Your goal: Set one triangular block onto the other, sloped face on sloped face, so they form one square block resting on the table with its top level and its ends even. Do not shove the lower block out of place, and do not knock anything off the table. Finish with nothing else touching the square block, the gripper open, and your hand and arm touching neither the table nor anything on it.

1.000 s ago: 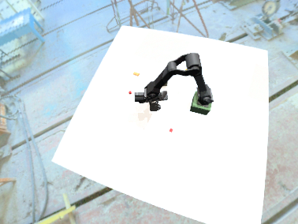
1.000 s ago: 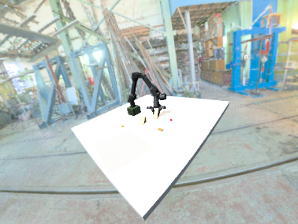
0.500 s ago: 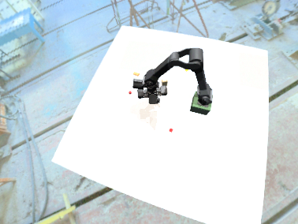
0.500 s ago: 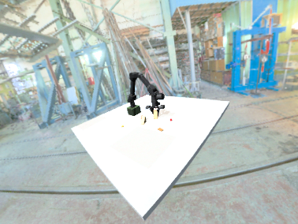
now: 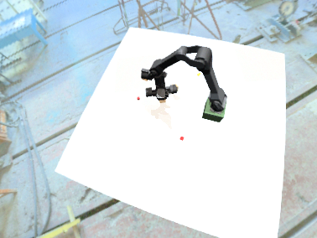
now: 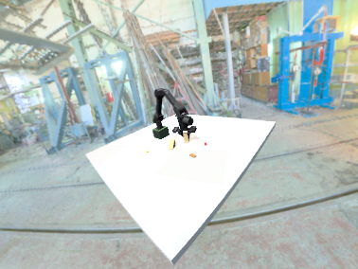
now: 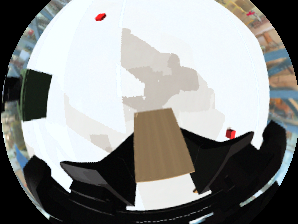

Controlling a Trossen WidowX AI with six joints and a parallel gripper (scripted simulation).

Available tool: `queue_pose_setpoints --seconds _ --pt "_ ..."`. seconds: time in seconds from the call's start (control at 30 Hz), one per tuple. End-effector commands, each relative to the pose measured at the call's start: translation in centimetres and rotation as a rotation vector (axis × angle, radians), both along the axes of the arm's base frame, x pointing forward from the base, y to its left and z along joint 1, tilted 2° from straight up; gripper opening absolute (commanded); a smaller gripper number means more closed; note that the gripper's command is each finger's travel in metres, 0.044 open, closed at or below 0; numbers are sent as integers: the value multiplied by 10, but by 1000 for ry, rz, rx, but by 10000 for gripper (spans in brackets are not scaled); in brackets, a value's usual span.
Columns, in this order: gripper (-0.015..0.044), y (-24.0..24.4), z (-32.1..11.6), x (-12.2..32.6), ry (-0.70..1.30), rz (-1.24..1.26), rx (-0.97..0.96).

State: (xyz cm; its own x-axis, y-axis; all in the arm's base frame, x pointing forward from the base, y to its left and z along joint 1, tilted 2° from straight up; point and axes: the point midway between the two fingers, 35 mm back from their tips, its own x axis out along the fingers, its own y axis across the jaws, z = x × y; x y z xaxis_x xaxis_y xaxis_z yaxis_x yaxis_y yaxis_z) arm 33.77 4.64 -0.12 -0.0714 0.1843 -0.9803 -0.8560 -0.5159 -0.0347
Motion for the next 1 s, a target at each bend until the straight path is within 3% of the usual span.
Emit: queue_pose_setpoints --seconds 0.0,0.7,0.73,0.97 --pt "0 -6 2 3 47 4 85" --pt "0 -38 -1 22 335 18 539" --pt "26 -34 1 19 294 23 469" --pt "210 -34 1 19 294 23 469"
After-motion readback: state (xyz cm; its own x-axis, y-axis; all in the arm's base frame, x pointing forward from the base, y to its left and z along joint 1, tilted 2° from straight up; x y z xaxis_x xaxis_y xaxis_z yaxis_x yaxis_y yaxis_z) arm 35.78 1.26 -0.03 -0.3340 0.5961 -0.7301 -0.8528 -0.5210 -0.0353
